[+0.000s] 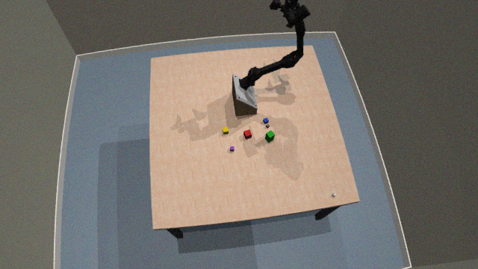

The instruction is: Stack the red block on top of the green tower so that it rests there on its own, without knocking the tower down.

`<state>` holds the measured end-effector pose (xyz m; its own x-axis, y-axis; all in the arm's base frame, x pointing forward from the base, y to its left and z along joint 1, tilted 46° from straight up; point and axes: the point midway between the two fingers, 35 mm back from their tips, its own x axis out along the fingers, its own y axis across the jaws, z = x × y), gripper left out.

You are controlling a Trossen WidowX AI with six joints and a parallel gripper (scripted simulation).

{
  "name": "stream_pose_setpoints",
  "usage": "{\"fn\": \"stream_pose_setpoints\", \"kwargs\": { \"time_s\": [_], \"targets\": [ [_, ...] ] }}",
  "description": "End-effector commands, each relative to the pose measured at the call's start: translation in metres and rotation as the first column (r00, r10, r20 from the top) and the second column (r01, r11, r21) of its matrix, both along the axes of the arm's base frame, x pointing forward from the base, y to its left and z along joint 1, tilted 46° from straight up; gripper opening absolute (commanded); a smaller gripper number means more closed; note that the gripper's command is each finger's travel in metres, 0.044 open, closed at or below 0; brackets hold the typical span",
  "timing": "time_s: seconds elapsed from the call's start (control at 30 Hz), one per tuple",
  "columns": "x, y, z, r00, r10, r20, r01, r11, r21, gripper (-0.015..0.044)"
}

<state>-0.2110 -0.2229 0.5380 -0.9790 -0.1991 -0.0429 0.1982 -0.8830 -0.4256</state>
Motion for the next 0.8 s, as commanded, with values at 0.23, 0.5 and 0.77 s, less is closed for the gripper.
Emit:
{"fn": "stream_pose_setpoints", "kwargs": {
  "time_s": [0.23,0.5,0.77],
  "targets": [
    [0.044,-0.099,-0.061,0.937,0.334,0.101,-0.348,0.917,0.194,0.044],
    [0.113,-0.161,-0.121,0.814,0.54,0.214,-0.581,0.755,0.306,0.044],
    [0.197,-0.197,-0.194,0.597,0.7,0.391,-0.796,0.46,0.393,0.044]
  ]
}}
